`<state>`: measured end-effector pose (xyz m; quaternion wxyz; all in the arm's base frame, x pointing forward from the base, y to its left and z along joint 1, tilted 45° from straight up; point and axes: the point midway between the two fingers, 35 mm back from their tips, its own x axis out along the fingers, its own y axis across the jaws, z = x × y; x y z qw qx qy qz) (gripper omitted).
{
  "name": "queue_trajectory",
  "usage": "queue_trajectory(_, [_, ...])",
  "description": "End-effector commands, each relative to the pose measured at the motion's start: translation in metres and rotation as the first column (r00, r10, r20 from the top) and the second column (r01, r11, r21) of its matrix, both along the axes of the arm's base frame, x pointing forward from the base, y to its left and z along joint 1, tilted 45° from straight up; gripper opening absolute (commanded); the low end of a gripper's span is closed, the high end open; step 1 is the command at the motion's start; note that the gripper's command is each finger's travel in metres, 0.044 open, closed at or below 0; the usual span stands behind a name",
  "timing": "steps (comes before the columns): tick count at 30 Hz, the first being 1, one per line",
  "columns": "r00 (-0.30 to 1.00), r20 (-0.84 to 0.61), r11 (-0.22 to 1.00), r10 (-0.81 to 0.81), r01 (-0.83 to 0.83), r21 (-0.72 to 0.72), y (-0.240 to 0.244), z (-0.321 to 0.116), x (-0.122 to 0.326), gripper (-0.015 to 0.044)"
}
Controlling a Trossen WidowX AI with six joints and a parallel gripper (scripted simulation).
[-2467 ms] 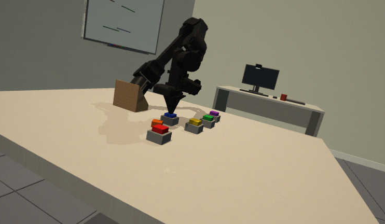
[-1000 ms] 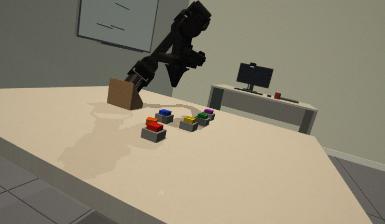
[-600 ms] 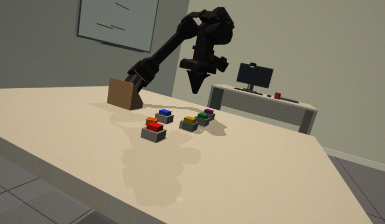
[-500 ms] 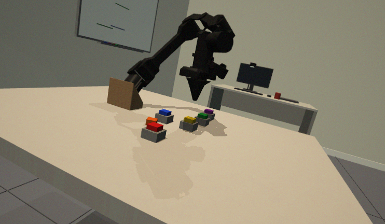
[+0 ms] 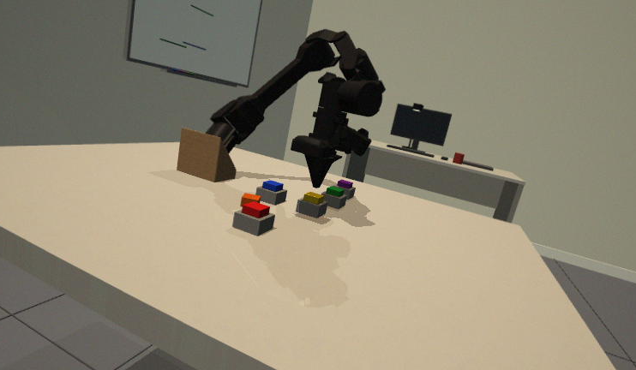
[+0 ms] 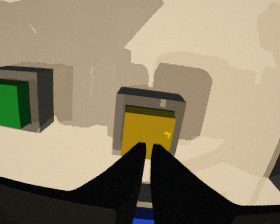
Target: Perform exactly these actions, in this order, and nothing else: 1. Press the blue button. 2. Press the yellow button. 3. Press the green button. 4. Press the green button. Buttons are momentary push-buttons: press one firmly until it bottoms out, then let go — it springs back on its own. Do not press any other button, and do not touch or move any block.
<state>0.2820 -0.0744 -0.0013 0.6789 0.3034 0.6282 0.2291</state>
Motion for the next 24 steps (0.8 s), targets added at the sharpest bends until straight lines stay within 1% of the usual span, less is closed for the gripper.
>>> queue_trajectory(1, [1.0, -0.004, 1.0, -0.007, 0.007, 0.004, 0.005, -0.005, 0.001, 0.002])
queue_trajectory(11, [1.0, -0.004, 1.0, -0.007, 0.007, 0.005, 0.016, -0.016, 0.002, 0.002])
queue_trajectory(24, [1.0, -0.004, 1.0, -0.007, 0.007, 0.005, 0.016, -0.016, 0.002, 0.002])
